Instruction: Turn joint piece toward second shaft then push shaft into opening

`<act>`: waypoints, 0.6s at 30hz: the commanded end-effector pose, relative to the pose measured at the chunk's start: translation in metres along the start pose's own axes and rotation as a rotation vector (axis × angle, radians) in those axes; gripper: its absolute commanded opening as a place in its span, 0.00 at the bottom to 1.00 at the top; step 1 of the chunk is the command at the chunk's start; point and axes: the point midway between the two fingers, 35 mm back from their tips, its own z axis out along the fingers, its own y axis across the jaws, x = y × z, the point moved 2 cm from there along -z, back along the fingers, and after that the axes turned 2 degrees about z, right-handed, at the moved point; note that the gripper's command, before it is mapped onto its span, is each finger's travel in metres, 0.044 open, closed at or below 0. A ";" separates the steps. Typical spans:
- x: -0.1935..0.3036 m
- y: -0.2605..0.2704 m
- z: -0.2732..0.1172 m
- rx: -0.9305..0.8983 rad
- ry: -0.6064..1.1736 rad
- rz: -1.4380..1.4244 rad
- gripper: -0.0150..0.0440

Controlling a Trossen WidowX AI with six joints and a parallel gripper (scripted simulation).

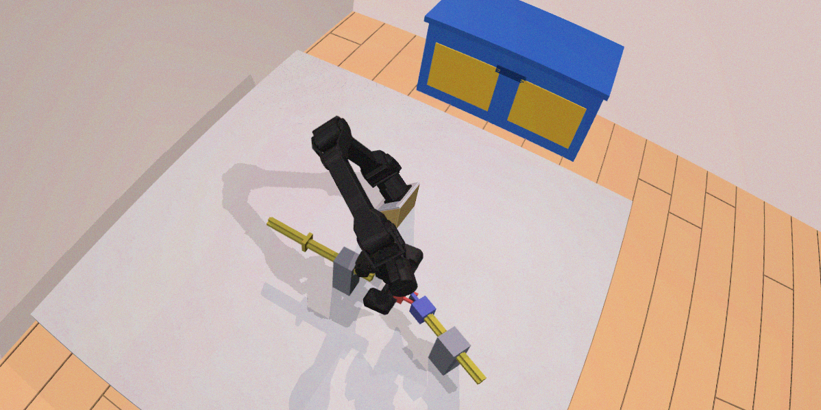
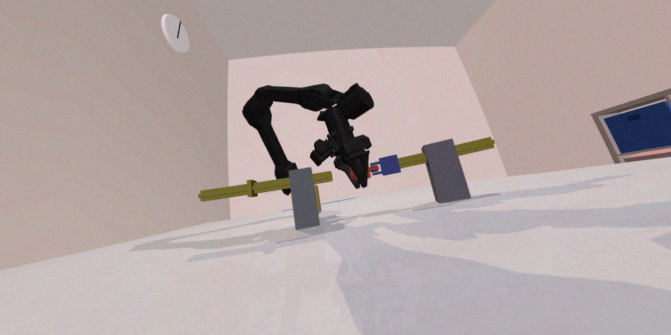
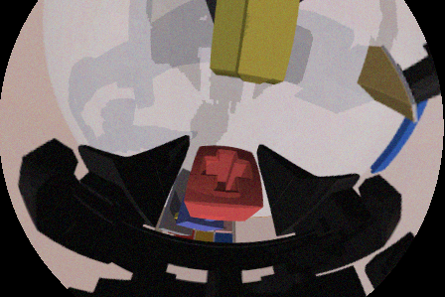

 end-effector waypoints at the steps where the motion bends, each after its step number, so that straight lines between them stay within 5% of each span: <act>1: 0.000 0.000 0.000 0.000 -0.002 0.002 0.99; 13: 0.000 0.000 0.000 0.001 -0.007 0.002 1.00; 18: 0.006 -0.001 -0.009 0.017 -0.151 0.004 1.00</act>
